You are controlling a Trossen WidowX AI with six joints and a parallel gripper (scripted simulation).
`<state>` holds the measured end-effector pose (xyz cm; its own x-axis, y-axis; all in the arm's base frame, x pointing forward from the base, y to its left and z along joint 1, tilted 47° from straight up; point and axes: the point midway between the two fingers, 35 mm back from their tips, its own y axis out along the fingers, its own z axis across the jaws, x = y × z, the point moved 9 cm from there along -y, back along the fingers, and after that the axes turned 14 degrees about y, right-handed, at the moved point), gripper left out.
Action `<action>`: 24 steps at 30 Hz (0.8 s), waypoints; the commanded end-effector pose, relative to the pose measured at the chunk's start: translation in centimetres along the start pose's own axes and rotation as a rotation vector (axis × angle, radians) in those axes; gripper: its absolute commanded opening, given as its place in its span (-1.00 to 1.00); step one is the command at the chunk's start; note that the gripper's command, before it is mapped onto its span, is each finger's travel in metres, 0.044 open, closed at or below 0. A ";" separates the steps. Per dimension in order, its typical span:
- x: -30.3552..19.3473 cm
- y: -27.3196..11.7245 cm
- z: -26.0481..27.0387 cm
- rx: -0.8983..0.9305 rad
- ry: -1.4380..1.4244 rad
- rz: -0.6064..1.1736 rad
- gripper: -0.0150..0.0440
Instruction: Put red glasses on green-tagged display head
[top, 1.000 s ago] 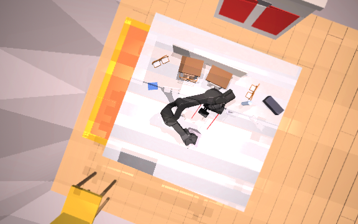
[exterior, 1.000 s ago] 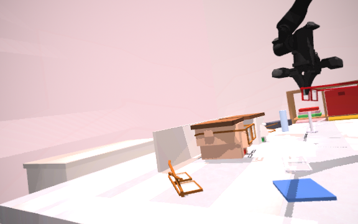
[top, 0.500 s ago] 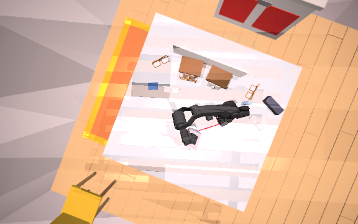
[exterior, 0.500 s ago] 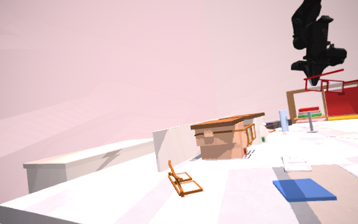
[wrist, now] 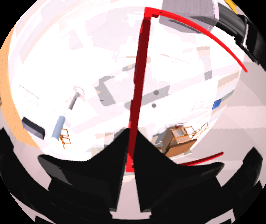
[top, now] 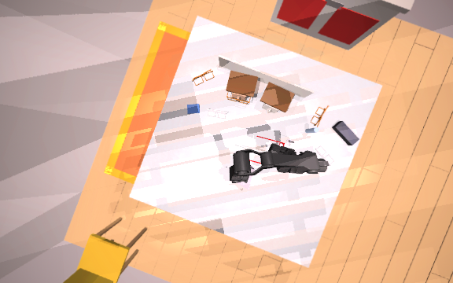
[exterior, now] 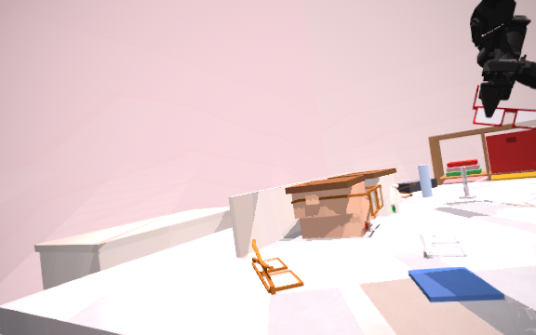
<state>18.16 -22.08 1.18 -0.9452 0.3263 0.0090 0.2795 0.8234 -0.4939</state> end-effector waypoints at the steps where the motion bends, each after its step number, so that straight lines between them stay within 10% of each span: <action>1: 1.4 -1.2 2.0 -0.037 0.189 0.043 -0.49; 24: 10.5 -4.1 9.5 -0.359 1.049 0.184 -0.49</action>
<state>7.31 -26.16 -4.01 -0.4252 0.5835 0.6919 0.5487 0.7742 -0.3156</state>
